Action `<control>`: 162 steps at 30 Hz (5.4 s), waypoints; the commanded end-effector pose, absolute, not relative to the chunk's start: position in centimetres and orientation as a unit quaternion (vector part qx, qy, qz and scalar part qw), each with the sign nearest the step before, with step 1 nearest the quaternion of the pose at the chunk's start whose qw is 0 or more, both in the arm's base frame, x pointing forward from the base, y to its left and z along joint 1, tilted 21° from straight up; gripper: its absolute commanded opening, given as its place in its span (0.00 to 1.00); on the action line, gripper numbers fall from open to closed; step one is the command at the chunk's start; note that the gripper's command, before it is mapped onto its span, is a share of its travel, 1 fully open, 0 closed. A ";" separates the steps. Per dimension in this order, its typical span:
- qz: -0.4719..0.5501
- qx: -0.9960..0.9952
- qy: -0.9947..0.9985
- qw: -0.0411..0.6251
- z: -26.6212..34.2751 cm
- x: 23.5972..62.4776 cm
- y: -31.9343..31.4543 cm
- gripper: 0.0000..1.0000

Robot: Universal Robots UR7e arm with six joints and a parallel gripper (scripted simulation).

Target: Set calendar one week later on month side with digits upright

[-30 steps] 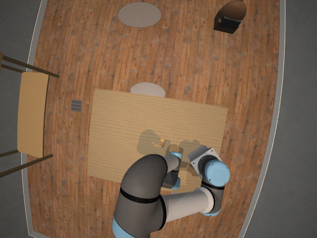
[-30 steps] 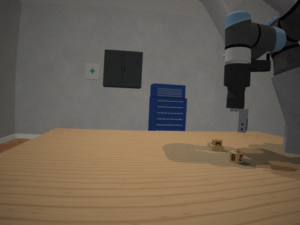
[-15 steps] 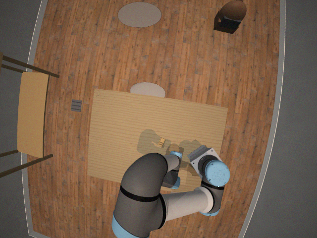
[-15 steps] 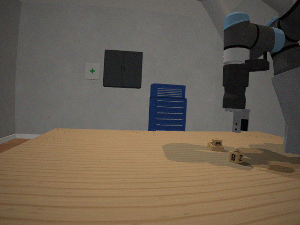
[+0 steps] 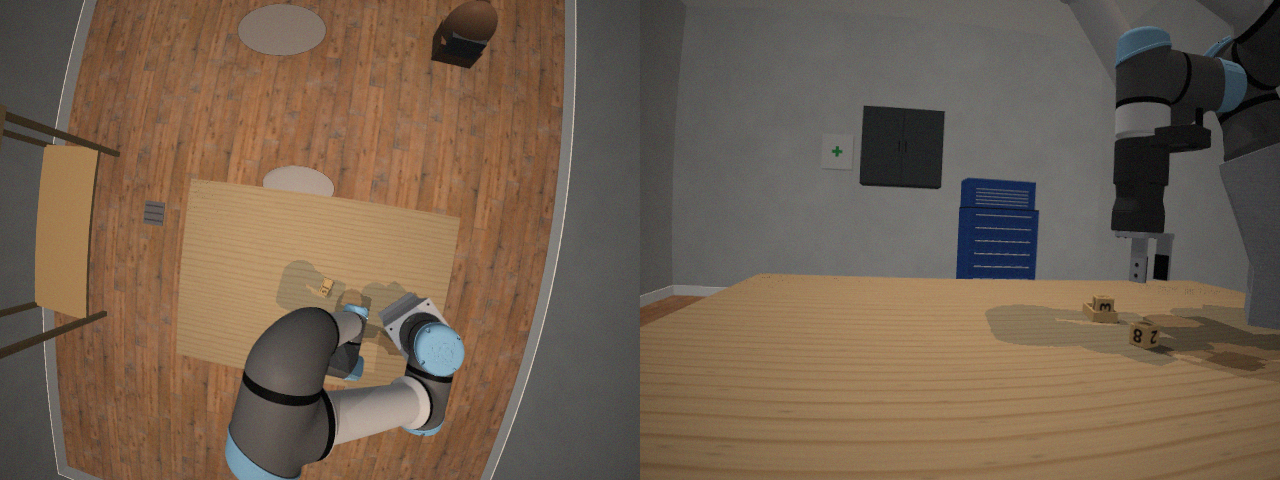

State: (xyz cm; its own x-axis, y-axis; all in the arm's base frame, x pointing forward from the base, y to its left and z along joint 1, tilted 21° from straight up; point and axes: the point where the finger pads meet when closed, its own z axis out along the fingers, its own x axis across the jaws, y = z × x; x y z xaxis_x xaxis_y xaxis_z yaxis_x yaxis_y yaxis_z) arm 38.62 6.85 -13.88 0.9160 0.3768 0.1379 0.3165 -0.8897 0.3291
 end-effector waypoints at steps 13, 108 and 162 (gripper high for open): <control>0.102 0.970 0.162 0.150 -13.8 38.6 6.8 0.87; 0.103 0.970 0.162 0.150 -18.8 40.0 5.6 0.87; 0.103 0.970 0.162 0.150 -18.7 40.1 5.6 0.87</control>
